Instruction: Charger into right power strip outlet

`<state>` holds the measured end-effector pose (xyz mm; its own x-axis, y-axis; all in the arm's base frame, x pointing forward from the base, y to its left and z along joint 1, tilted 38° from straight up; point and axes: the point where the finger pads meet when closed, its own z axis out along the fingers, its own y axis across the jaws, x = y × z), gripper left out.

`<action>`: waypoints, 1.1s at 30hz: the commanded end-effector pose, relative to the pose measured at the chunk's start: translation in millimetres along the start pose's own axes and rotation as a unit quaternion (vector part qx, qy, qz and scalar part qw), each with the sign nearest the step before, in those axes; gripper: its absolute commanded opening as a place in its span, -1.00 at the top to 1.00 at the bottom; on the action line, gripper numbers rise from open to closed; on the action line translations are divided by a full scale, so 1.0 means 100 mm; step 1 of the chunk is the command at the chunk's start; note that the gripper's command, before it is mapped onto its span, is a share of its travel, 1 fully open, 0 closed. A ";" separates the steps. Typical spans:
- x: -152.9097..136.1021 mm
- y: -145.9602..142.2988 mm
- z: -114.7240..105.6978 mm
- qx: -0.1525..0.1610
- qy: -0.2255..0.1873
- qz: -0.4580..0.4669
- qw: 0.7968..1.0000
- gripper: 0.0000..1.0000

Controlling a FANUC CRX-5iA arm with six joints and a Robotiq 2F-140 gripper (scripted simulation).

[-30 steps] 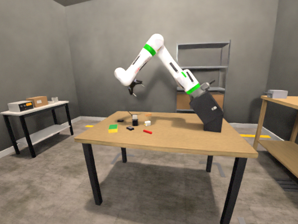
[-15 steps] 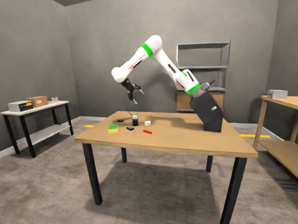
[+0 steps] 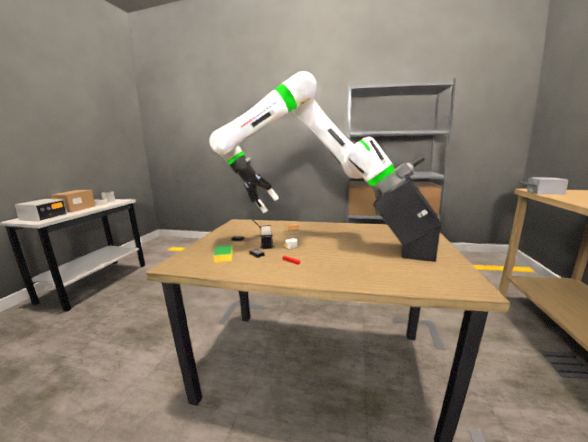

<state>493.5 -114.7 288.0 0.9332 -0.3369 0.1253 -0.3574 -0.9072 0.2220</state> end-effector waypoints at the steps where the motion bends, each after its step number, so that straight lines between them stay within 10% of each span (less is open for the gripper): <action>1: -0.16 -0.57 -0.03 0.063 -0.032 -0.091 0.993 -1.00; 5: -0.36 -1.06 -0.08 0.112 -0.032 -0.181 0.977 -1.00; 8: -0.42 -0.88 0.15 0.064 0.027 -0.208 0.976 -1.00; 33: -0.60 -0.76 0.72 -0.024 0.198 -0.349 0.916 -1.00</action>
<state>471.4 -44.1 206.3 0.9063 0.3547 0.2297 0.2619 -0.8980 0.3535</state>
